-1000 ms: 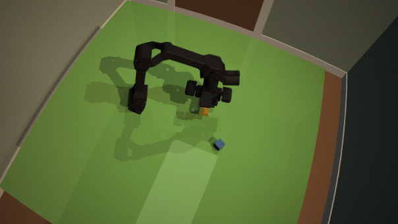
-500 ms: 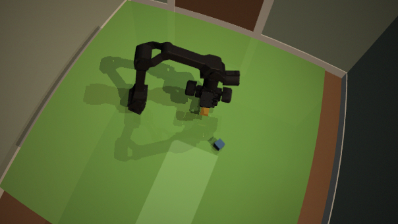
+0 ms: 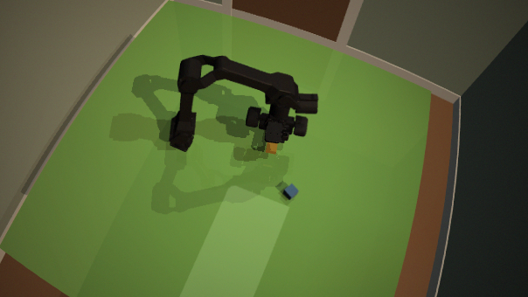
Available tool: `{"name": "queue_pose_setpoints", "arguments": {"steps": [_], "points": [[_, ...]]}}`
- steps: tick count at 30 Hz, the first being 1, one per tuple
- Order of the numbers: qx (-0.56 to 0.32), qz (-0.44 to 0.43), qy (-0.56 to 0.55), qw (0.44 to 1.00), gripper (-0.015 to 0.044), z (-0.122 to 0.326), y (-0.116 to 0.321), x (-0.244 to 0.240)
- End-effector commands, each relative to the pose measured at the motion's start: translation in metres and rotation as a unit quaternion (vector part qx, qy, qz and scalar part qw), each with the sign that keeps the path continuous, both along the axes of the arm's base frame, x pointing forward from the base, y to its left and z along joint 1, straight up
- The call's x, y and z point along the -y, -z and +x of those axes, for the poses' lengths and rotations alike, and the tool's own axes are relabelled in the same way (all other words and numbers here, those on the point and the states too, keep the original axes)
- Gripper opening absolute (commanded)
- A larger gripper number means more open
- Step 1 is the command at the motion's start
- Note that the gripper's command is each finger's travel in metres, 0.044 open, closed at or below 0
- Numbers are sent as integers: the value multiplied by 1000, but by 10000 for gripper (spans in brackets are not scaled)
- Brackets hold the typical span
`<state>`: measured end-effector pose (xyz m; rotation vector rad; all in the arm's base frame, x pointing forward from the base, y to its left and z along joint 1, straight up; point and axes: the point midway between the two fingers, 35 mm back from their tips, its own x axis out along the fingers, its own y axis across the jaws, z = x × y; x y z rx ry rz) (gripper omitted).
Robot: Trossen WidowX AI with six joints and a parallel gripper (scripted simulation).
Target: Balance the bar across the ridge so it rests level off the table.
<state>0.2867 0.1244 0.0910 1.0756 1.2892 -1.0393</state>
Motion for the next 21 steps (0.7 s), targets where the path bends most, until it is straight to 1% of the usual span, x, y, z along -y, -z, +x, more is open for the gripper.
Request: {"name": "queue_pose_setpoints", "arguments": {"steps": [1,21], "points": [[2,-1,0,1000,0,1,1,0],[2,-1,0,1000,0,0,2,0]]}}
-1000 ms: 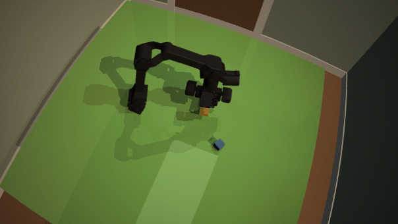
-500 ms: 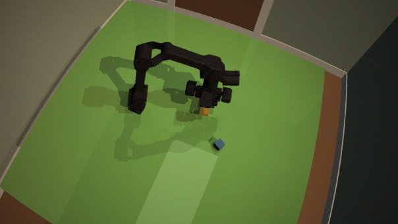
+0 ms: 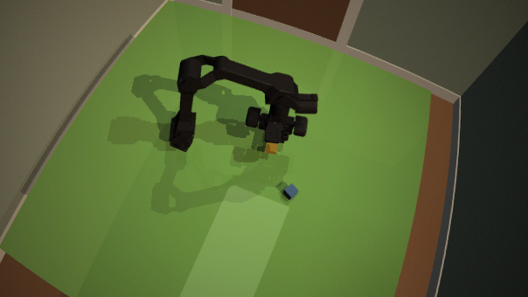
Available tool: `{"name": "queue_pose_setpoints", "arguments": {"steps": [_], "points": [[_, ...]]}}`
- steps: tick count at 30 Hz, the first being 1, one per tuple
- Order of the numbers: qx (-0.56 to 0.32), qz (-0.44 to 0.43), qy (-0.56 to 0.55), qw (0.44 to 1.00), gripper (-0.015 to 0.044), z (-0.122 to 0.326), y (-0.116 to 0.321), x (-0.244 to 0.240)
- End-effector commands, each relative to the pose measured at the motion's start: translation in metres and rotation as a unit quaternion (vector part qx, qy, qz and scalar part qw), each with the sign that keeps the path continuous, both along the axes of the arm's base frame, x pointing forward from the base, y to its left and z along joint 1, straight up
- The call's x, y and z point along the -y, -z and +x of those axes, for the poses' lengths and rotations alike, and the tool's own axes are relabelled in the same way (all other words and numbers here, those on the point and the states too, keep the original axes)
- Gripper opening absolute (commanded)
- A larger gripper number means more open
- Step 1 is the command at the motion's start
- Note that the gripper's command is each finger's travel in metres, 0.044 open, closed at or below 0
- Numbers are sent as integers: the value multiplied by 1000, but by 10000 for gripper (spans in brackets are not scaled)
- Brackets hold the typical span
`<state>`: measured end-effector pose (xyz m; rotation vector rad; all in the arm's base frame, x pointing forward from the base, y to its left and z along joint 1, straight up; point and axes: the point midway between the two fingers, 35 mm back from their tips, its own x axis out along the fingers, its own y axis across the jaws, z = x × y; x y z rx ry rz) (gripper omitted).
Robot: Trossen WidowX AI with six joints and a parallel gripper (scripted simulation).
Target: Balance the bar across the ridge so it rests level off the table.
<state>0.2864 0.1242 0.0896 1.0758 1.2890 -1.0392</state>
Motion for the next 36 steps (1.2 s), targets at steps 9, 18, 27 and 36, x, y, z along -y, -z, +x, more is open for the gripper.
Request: {"name": "queue_pose_setpoints", "arguments": {"steps": [9,18,27,36], "points": [[1,-1,0,1000,0,1,2,0],[1,-1,0,1000,0,1,3,0],[1,-1,0,1000,0,0,3,1],[1,-1,0,1000,0,0,4,1]]}}
